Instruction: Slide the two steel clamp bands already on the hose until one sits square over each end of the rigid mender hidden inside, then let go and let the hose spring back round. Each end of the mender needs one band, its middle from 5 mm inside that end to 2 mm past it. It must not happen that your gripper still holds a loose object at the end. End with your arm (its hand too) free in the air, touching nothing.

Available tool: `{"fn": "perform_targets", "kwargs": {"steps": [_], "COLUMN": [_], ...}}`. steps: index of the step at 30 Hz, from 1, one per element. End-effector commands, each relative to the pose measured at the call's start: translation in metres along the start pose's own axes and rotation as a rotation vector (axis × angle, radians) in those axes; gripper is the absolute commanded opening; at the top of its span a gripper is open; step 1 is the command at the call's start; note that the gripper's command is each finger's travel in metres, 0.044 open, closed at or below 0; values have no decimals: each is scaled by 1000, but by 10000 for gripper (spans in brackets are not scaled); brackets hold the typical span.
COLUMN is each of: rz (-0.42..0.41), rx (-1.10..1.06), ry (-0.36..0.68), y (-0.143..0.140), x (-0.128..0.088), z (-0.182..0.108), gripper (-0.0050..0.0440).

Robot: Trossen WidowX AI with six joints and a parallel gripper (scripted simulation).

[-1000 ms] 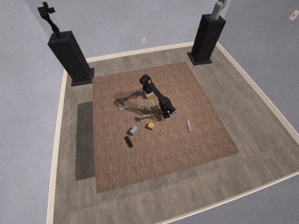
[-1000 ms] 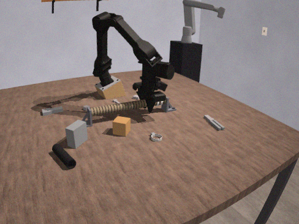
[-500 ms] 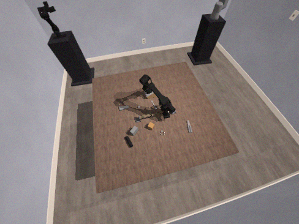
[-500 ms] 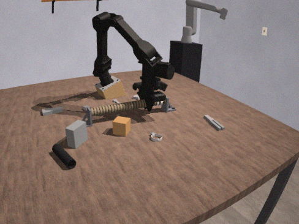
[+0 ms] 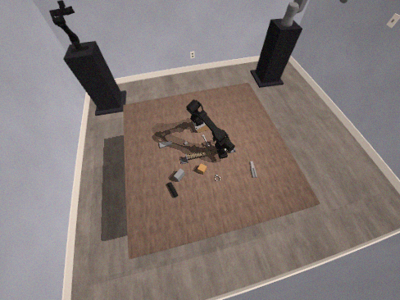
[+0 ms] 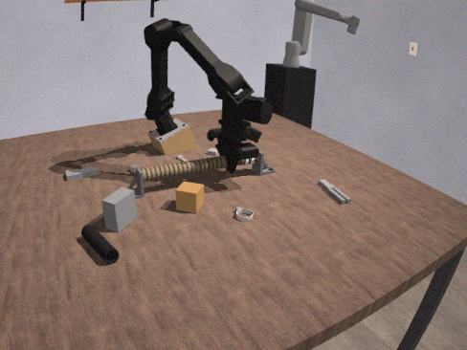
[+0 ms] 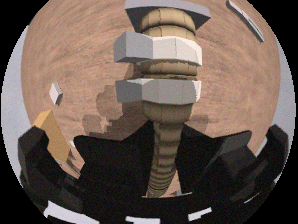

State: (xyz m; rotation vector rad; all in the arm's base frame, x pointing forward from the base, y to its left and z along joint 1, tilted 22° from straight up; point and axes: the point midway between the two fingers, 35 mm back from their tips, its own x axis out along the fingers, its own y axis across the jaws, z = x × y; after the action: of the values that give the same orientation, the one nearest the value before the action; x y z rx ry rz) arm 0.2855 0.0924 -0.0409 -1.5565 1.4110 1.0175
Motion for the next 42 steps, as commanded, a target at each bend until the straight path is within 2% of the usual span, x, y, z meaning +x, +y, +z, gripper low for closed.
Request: {"fn": "perform_targets", "kwargs": {"steps": [1, 5, 12, 22, 24, 32, 34, 38, 42], "rz": [0, 0, 0, 0, 0, 0, 0, 0, 0], "rx": [-3, -3, -3, -3, -3, -3, -3, -3, -3], "ry": [2, 2, 2, 2, 2, 2, 2, 2, 2], "y": [0, 0, 0, 0, 0, 0, 0, 0, 0], "x": [1, 1, 1, 1, 1, 1, -2, -42, -44], "z": [0, 0, 0, 0, 0, 0, -1, -11, -12], "gripper": [37, 0, 0, 240, 240, 432, 440, 440, 440]}}
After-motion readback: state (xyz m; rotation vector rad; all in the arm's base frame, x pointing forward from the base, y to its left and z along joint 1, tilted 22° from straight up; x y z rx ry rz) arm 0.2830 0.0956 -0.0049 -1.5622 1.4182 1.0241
